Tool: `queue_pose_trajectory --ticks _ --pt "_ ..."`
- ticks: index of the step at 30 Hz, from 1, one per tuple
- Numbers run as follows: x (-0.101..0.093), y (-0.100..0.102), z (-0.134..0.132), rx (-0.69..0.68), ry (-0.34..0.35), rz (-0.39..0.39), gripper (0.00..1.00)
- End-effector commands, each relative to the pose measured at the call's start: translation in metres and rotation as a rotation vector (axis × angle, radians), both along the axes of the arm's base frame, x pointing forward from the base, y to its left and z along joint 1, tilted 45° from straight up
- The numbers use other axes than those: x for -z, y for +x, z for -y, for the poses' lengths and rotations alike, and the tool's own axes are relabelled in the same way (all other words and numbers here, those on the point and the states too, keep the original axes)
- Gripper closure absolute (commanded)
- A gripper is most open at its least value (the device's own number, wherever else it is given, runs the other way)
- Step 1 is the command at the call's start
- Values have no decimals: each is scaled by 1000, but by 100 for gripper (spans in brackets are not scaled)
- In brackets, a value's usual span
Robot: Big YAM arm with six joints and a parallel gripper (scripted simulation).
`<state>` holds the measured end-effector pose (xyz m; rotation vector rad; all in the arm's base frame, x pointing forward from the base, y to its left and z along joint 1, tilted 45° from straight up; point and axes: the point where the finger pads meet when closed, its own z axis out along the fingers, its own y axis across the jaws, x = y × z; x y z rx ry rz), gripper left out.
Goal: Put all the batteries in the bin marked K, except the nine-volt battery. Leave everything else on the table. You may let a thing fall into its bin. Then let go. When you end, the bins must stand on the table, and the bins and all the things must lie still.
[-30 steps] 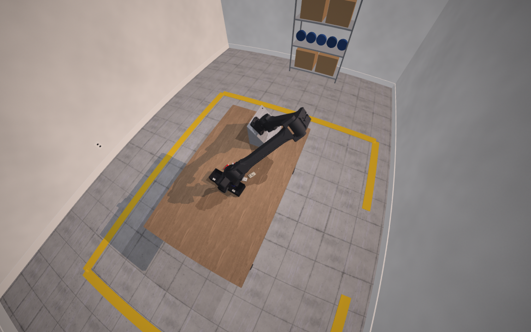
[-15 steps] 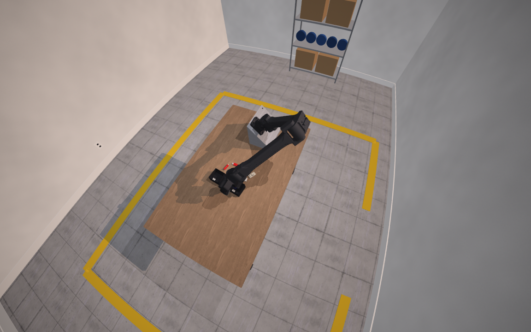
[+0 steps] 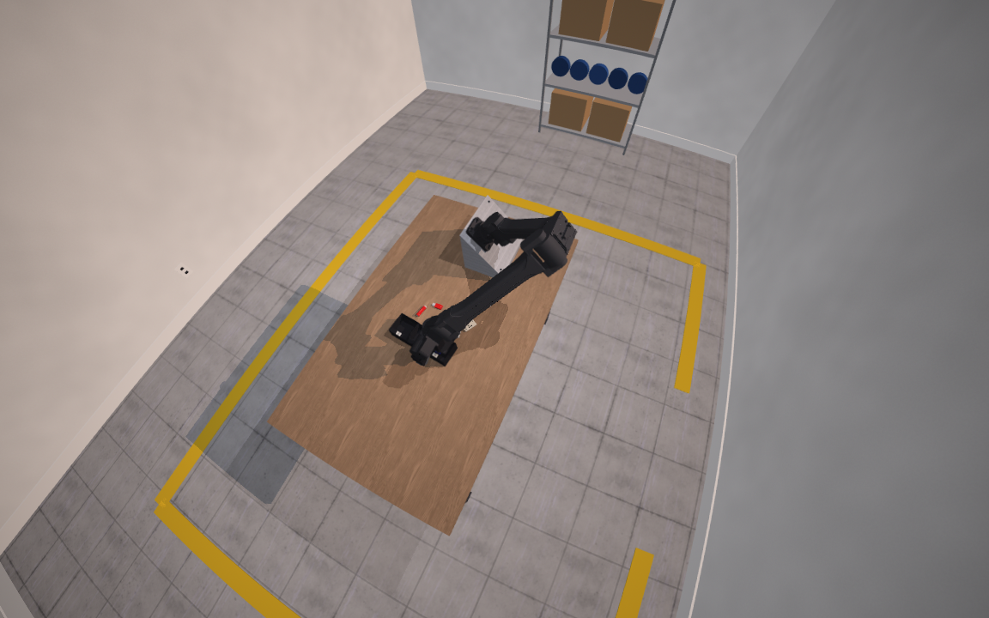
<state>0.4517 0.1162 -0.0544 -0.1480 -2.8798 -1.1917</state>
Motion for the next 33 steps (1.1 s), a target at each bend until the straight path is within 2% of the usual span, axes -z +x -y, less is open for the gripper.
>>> queue_pose_trajectory --ticks 1,20,21,33 --pt "-8 10 6 21 1 16 92" --pt "-7 10 6 21 1 16 92" --pt "-3 3 15 48 3 -17 92" --pt "-2 4 15 48 3 -17 92"
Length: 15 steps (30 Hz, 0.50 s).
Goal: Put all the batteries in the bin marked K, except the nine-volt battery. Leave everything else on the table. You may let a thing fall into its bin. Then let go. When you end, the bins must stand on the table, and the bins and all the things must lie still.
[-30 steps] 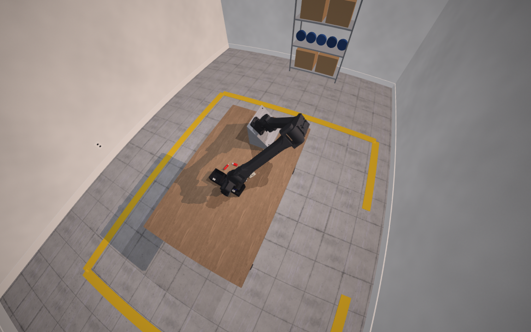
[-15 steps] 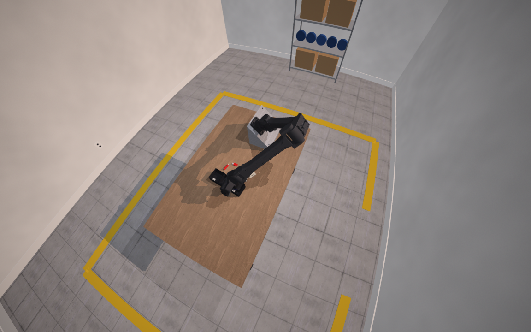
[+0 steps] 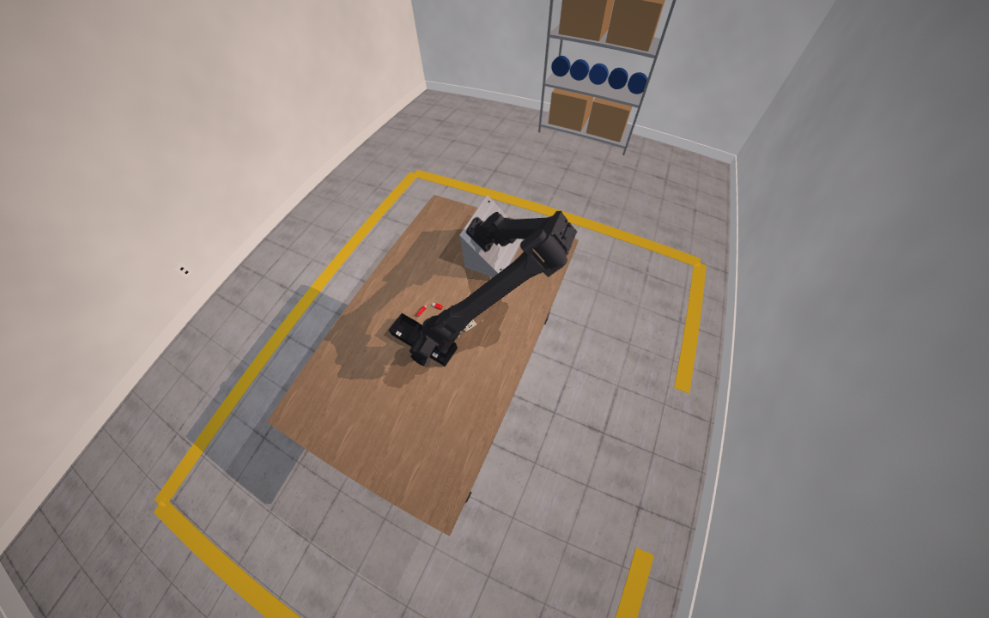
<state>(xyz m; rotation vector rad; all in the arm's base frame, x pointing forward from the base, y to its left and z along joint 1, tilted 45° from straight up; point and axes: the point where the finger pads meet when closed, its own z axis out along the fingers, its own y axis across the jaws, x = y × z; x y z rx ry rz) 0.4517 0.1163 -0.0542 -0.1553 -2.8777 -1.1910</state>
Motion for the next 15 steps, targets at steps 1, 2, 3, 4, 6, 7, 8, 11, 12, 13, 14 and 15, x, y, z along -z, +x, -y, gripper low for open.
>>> queue_pose_trajectory --ticks 1,2,3,4,6,7,8,11,12,13,14,15 --pt "-2 3 15 44 3 -13 92" --pt "-2 4 15 44 3 -13 92" --pt "-2 4 15 44 3 -14 92" --pt "-2 3 15 44 3 -14 92" --pt "-2 3 15 44 3 -14 92" --pt "-2 3 15 44 3 -14 92" --pt "-2 4 15 43 3 -14 92" --pt "-8 6 16 36 2 6 92" --pt "-15 10 18 29 2 28 92" --pt "-17 12 19 29 1 32 92" --pt "-19 13 20 29 1 35 92" --pt "-20 15 21 29 1 38 92"
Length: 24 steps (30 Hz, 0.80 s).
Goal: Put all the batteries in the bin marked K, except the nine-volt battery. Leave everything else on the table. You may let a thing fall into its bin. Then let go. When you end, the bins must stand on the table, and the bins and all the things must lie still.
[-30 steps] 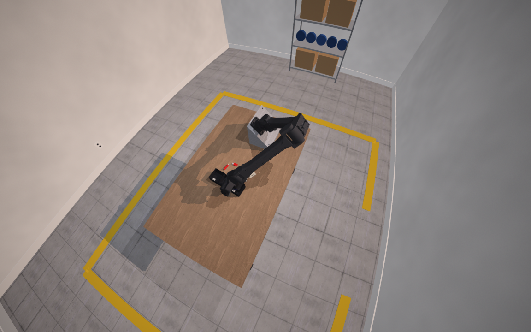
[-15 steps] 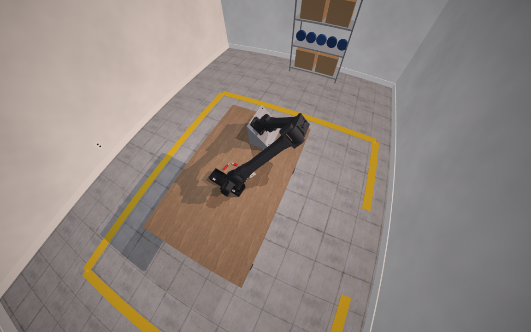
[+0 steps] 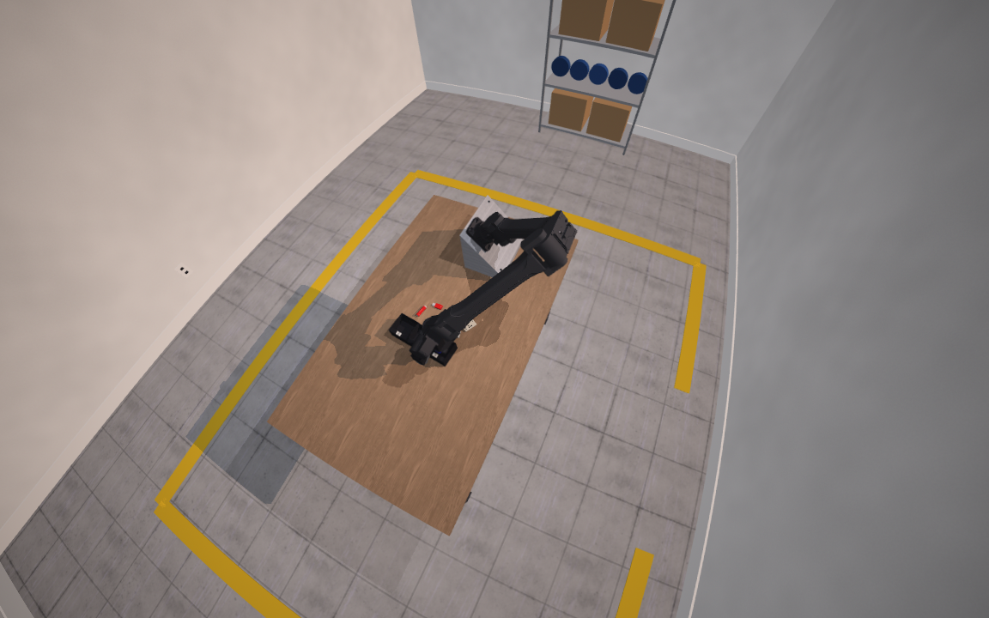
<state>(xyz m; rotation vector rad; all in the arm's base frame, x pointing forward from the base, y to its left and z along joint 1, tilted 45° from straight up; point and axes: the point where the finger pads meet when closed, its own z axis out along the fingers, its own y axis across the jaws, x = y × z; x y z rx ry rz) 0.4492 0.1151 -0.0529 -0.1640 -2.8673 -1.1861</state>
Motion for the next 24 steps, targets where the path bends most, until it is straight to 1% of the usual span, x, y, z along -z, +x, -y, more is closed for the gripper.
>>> queue_pose_trajectory --ticks 1,4,8,15,18,20,21,24 --pt "-21 19 21 27 0 54 92" --pt "-21 20 22 27 0 55 92" --pt "-28 23 26 27 -1 63 92" --pt "-32 22 33 27 -1 58 92" --pt "-38 23 36 27 -2 64 92" --pt "-38 23 36 27 -2 64 92" --pt "-32 21 37 27 -1 50 92" --pt "-31 21 37 27 -1 46 92"
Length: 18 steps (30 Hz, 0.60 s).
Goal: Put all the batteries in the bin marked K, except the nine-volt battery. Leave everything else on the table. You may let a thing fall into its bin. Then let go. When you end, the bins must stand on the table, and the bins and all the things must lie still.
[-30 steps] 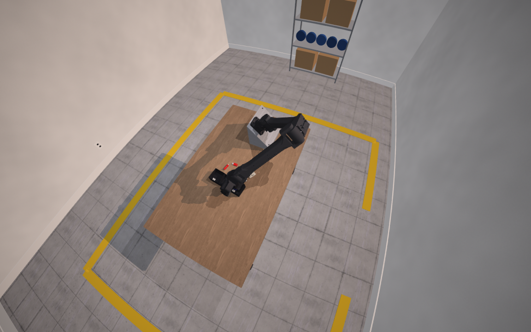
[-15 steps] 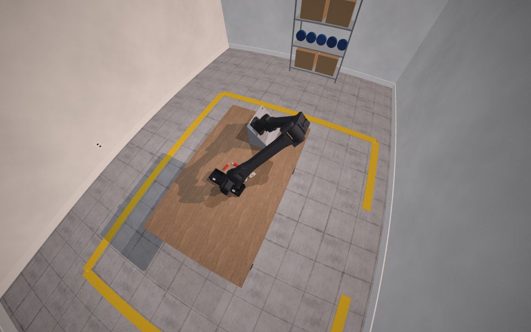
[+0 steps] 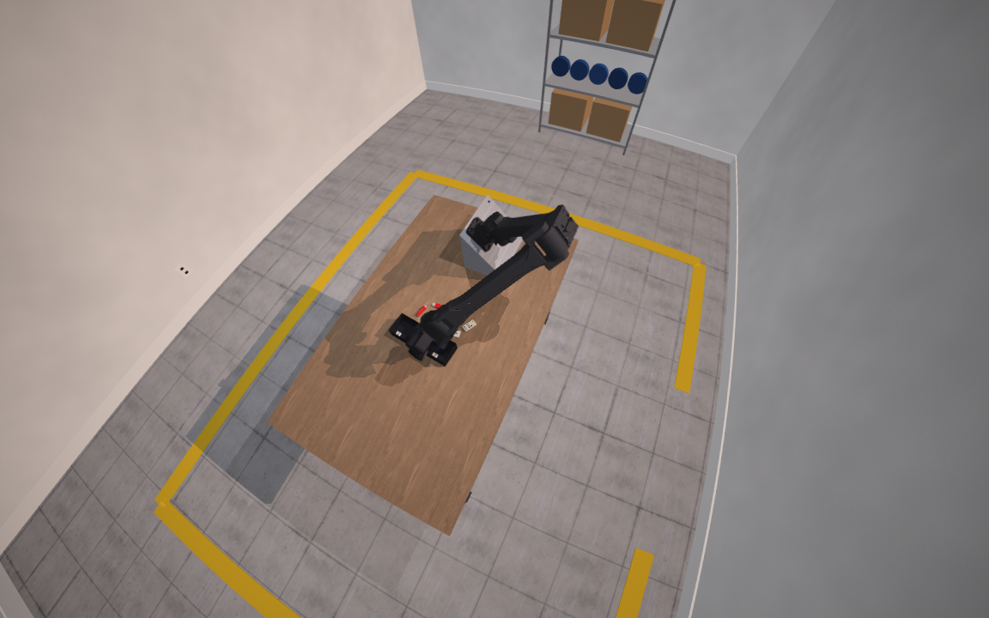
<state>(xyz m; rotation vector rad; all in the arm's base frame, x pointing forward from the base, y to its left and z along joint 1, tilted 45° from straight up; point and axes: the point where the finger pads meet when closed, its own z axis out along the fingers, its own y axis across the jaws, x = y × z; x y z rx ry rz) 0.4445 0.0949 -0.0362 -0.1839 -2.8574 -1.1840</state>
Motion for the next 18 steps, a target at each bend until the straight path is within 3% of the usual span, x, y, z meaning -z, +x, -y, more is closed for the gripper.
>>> queue_pose_trajectory --ticks 1,5,6,11,14,16,18 --pt "-14 26 17 19 -3 59 92" --pt "-13 26 17 19 -3 55 92" --pt "-27 29 20 19 -5 78 92" --pt "-41 29 35 18 -9 80 92" --pt "-43 28 38 18 -8 78 92" --pt "-31 25 39 18 -4 47 92" --pt "-31 25 36 12 -4 47 92"
